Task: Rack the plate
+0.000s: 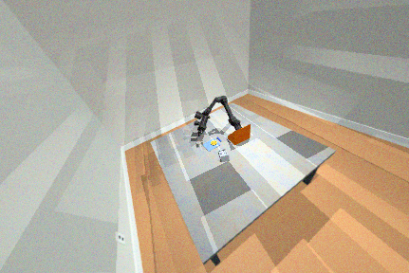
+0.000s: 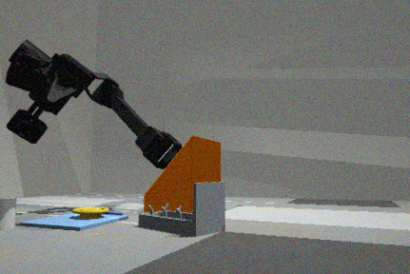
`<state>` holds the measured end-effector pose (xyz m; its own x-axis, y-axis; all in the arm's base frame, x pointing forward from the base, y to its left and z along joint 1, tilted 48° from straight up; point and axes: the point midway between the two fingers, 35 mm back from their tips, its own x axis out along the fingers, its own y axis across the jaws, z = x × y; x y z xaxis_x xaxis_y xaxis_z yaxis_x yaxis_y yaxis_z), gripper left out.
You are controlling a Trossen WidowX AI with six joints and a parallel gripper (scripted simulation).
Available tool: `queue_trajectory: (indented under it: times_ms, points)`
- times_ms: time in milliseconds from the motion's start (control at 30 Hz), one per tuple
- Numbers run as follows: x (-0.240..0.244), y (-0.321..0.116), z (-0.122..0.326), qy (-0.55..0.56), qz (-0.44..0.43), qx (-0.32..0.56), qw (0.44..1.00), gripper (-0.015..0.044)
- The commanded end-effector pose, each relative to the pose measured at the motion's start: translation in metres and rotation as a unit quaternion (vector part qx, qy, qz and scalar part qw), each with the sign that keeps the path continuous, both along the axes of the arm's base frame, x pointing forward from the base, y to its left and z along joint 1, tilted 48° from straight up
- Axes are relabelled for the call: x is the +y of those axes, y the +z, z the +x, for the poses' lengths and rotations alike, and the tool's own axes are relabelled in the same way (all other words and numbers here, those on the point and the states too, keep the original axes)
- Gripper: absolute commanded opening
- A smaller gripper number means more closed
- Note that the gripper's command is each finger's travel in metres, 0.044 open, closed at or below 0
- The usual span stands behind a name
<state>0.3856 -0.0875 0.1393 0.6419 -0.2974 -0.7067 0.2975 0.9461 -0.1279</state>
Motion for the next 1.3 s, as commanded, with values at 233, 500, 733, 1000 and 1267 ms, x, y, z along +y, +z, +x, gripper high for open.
queue_trajectory:
  times_ms: [233,500,733,1000,1267]
  points:
    - [-0.009,-0.050,-0.035,-0.071,-0.036,0.151,0.985,0.0400]
    - [-0.015,-0.075,-0.070,-0.111,-0.089,0.264,0.954,0.0400]
    - [-0.021,-0.084,-0.100,-0.132,-0.150,0.352,0.914,0.0400]
    - [-0.027,-0.083,-0.123,-0.138,-0.216,0.423,0.869,0.0400]
    - [-0.033,-0.090,-0.124,-0.138,-0.215,0.423,0.869,0.0400]
